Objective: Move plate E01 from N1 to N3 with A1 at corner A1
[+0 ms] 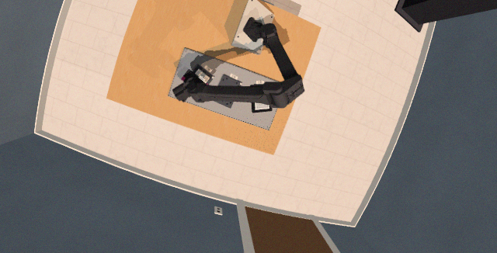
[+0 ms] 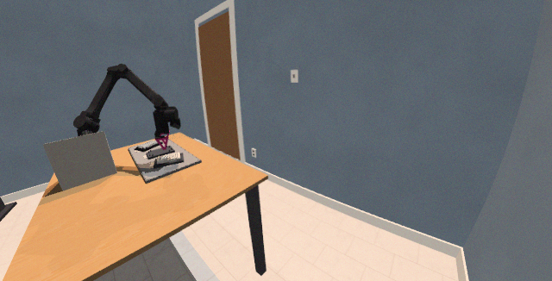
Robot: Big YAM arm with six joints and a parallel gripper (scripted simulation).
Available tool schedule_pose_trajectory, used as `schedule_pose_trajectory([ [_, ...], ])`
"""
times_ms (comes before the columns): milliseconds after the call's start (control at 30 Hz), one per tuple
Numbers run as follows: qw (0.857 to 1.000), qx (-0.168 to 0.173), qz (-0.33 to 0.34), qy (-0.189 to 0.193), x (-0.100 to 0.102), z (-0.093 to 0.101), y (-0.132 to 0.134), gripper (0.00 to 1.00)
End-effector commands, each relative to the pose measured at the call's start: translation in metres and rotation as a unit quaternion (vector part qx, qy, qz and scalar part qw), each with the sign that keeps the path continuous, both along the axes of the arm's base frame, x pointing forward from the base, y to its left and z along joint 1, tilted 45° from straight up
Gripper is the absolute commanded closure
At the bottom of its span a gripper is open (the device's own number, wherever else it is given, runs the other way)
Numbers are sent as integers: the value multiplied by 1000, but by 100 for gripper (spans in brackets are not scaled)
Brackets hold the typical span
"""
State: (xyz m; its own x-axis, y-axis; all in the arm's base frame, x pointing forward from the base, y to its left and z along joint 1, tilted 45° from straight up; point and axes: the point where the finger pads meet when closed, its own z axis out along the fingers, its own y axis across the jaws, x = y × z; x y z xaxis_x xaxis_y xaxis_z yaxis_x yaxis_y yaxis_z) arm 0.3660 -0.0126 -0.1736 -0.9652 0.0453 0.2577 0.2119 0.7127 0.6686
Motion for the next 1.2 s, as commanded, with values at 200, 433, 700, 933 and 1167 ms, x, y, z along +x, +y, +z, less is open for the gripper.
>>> schedule_pose_trajectory([
  [200,999,-15,-13,-38,34,9,-20,0],
  [433,999,-15,-13,-38,34,9,-20,0],
  [700,999,-15,-13,-38,34,9,-20,0],
  [933,999,-13,-7,-31,31,3,-11,0],
  [1167,1000,-3,-1,-7,6,-12,10,0],
])
